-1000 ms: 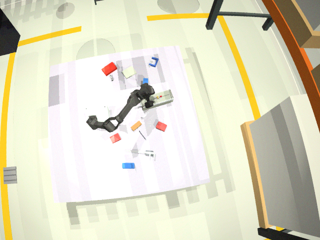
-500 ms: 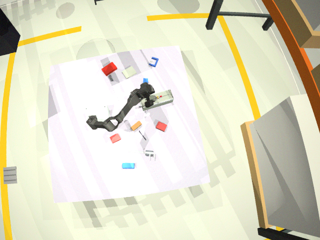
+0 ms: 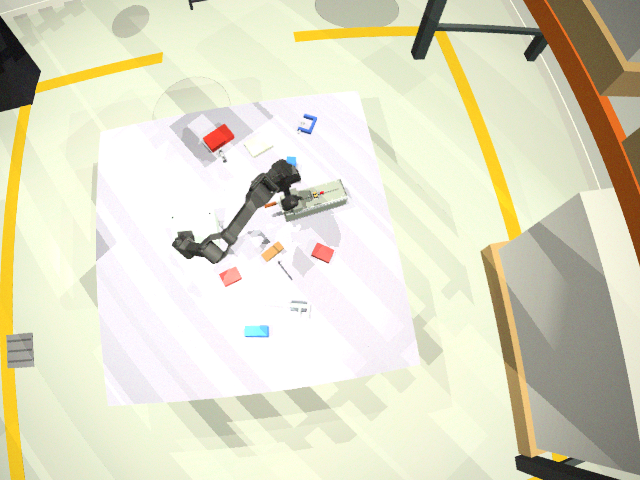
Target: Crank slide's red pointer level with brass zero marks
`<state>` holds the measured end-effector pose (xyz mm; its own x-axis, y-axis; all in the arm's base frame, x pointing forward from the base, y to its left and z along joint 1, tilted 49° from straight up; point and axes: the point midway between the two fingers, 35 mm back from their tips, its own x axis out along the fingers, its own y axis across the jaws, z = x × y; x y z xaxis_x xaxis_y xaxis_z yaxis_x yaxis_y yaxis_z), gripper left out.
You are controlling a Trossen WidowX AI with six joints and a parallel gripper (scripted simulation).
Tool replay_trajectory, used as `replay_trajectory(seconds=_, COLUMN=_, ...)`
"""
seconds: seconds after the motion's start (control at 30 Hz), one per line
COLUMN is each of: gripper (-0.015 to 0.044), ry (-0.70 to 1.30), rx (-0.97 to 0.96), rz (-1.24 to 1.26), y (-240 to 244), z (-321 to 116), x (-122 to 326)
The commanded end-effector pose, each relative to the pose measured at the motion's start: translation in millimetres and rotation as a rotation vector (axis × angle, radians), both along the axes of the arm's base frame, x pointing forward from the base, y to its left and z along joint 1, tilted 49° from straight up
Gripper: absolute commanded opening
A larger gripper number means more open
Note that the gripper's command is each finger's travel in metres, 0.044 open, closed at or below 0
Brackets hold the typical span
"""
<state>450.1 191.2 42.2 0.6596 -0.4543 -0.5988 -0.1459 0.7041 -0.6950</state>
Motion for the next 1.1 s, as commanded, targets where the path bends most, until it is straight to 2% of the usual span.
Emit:
replay_trajectory(seconds=0.0, gripper=0.044, ry=-0.005, rx=-0.007, rz=0.009, y=1, z=1, x=-16)
replay_trajectory(seconds=0.53, gripper=0.044, ry=-0.005, rx=-0.041, rz=0.081, y=-4, z=-3, x=-96)
replay_trajectory(seconds=1.07, gripper=0.044, ry=-0.003, rx=-0.041, rz=0.083, y=-45, z=-44, x=-95)
